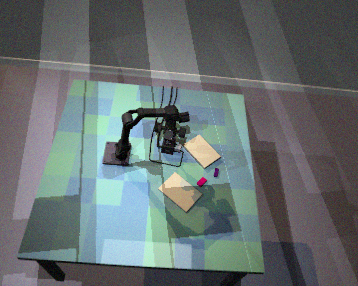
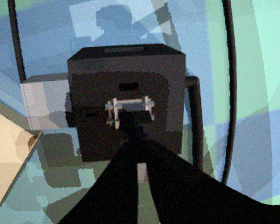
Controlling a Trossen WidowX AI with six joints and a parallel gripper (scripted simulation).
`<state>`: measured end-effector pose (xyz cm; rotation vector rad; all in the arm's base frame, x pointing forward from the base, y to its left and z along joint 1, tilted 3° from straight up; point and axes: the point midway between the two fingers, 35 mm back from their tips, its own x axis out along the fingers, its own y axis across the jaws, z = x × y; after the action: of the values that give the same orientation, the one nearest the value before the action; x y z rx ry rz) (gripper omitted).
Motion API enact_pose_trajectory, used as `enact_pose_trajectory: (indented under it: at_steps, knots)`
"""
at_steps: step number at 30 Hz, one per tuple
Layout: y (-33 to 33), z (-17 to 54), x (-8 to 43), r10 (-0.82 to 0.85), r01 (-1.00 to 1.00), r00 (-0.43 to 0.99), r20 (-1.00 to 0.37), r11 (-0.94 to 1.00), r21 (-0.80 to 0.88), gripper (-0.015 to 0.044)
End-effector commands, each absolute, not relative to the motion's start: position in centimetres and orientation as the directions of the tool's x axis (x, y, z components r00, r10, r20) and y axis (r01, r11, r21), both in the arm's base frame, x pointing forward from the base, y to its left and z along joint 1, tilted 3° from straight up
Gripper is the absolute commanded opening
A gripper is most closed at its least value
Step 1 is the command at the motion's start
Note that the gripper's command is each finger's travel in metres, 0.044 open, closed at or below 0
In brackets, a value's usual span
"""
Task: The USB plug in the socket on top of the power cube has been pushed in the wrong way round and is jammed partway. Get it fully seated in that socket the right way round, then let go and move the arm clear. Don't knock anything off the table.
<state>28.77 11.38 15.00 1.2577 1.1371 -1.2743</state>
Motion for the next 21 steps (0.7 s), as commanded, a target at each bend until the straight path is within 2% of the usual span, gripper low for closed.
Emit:
enact_pose_trajectory:
  at_steps: [1, 21]
  knots:
    - [11.45, 14.96, 28.76, -0.021, 0.996, 0.012, -1.000, -0.083, 0.014, 0.0000]
    - [11.55, 14.72, 28.79, -0.006, 0.996, 0.014, -1.000, -0.084, 0.015, 0.0000]
